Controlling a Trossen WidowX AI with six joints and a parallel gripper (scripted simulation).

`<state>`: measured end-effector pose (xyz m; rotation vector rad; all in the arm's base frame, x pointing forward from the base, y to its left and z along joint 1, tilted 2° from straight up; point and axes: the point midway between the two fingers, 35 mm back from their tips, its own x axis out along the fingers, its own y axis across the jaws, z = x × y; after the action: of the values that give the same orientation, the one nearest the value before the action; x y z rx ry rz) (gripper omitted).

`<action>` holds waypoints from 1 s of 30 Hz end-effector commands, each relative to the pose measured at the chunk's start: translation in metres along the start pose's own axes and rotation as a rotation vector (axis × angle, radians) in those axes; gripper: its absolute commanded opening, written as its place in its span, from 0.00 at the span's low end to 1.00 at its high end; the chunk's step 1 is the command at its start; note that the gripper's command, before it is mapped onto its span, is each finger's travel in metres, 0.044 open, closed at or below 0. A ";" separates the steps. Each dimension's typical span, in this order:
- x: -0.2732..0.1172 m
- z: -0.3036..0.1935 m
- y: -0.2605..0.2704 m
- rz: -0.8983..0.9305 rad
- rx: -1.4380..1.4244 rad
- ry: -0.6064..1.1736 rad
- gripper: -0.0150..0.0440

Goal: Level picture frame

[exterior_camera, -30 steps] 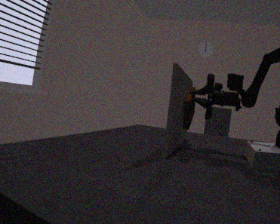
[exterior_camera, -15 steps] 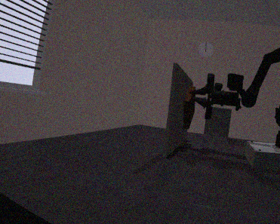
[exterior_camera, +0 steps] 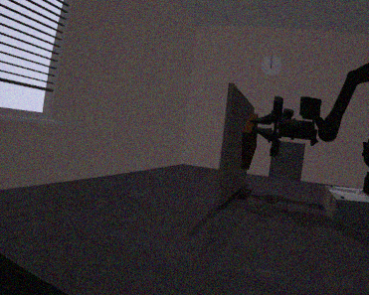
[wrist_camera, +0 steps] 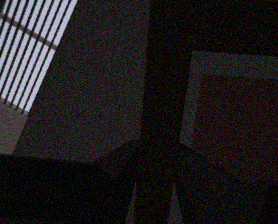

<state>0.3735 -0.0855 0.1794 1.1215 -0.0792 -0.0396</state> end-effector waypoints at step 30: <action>0.000 -0.001 -0.003 0.006 -0.003 0.001 0.25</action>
<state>0.3735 -0.0859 0.1767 1.1205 -0.0816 -0.0377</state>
